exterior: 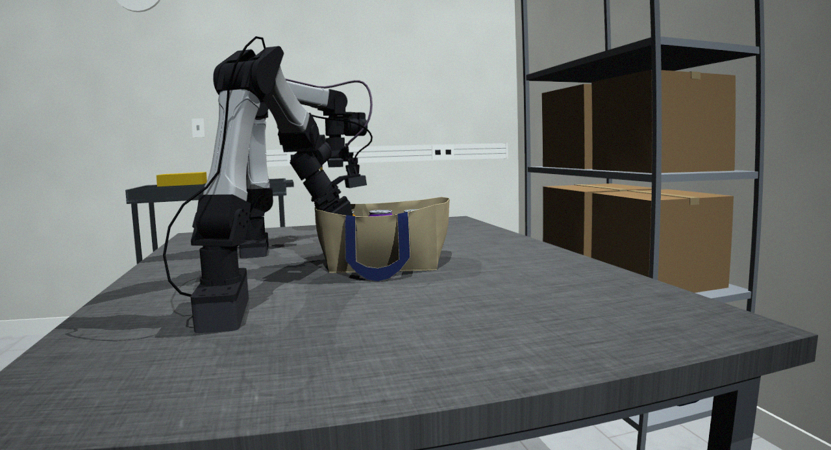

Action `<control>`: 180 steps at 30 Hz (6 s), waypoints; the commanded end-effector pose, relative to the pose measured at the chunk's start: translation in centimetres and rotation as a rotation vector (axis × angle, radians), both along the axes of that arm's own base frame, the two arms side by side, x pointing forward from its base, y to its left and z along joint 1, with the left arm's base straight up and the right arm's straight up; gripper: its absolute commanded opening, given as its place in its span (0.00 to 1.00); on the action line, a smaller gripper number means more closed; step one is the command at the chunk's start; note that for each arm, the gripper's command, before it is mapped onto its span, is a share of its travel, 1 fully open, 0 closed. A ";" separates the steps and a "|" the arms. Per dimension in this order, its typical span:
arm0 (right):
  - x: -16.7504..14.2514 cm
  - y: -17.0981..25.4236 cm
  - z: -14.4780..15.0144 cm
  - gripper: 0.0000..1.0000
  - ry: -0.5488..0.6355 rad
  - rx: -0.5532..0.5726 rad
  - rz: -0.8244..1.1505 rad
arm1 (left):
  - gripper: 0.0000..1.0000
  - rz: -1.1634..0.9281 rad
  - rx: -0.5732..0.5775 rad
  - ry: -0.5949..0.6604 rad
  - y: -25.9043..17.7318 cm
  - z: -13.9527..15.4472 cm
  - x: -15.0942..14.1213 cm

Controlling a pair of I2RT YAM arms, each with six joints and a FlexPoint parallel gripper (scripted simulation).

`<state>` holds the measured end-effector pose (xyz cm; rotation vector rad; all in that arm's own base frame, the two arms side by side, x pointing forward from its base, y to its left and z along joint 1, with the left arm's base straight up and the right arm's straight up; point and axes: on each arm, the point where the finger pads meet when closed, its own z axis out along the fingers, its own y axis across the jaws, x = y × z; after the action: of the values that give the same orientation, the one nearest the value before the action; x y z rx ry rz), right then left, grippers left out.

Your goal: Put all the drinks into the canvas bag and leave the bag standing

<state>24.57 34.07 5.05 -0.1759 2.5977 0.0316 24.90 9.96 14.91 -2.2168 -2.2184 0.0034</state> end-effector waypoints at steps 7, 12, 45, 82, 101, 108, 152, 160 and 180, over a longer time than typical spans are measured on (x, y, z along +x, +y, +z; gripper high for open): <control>0.5 1.7 2.8 0.86 -0.047 0.080 0.010 | 0.86 -0.001 0.000 -0.036 -0.2 0.5 0.3; 0.5 1.7 2.8 0.86 -0.047 0.080 0.010 | 0.86 -0.001 0.000 -0.036 -0.2 0.5 0.3; -0.7 0.3 11.9 0.86 -0.023 0.030 0.013 | 0.86 -0.001 0.000 -0.036 -0.2 0.5 0.3; 0.5 0.1 16.4 0.86 -0.036 0.075 0.025 | 0.86 0.060 0.022 -0.108 -0.2 1.1 1.6; 10.2 -6.7 24.3 0.86 -0.308 0.321 0.089 | 0.86 0.650 -0.055 -0.697 -1.7 6.8 10.3; 13.0 -12.2 28.5 0.86 -0.504 0.355 0.093 | 0.86 0.860 -0.250 -0.930 -3.5 11.0 12.6; 11.9 -30.5 39.7 0.86 -1.119 0.106 -0.010 | 0.86 1.157 -1.252 -1.268 -10.4 27.8 12.7; 11.9 -30.5 39.4 0.86 -1.109 0.098 -0.009 | 0.86 1.166 -1.263 -1.266 -10.2 28.0 12.6; 11.8 -30.9 39.7 0.86 -1.115 0.094 -0.010 | 0.86 1.169 -1.274 -1.265 -10.2 28.3 12.2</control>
<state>36.87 3.44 42.94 -0.0973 1.5153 0.0471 37.54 -0.40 40.08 -0.0312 -4.7128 0.0020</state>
